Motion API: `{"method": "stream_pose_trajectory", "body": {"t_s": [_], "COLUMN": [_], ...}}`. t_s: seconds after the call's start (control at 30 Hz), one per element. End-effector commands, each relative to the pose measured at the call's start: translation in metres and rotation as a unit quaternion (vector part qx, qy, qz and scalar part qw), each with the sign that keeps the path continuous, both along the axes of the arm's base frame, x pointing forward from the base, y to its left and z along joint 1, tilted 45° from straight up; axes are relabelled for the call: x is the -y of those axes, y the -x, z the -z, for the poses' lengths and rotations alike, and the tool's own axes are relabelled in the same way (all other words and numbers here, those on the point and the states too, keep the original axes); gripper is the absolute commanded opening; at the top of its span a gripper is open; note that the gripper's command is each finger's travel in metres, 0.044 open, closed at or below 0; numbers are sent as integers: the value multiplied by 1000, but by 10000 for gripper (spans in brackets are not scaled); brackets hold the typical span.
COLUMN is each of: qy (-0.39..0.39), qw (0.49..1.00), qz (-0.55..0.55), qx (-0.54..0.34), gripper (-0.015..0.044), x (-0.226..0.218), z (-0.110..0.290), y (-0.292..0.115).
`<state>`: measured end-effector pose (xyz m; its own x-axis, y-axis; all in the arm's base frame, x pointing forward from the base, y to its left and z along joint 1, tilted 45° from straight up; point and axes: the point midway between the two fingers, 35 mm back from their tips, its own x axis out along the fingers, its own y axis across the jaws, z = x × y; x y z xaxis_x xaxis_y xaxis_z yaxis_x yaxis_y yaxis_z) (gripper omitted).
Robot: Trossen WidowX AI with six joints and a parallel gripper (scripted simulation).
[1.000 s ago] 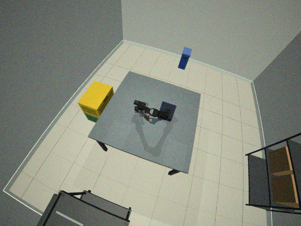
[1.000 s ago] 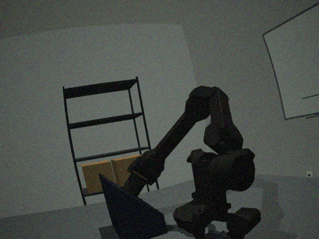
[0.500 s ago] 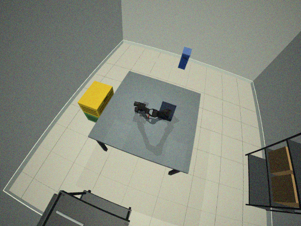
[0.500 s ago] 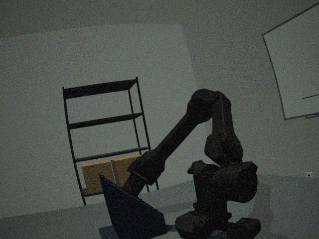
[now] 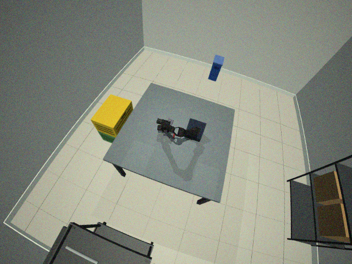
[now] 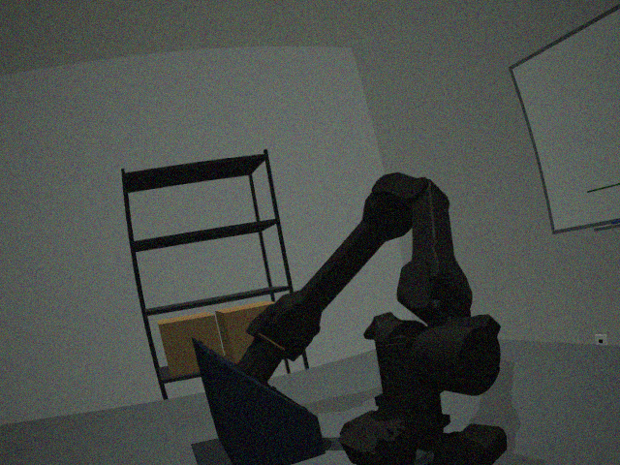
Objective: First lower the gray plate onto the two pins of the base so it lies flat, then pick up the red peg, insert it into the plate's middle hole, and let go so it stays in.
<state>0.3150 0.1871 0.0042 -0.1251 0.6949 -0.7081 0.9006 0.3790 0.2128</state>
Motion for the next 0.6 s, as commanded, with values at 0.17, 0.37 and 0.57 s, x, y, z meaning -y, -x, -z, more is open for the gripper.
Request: {"method": "stream_pose_trajectory", "body": {"t_s": [0.17,0.37,0.57], "qy": [0,2,4], "qw": [1000,1000,1000], "qz": [2,3,3], "qx": [-1,0,0], "gripper": [0,0,0], "x": [5,19,32], "z": [-5,-17,-29], "y": [-3,-7,-11]}}
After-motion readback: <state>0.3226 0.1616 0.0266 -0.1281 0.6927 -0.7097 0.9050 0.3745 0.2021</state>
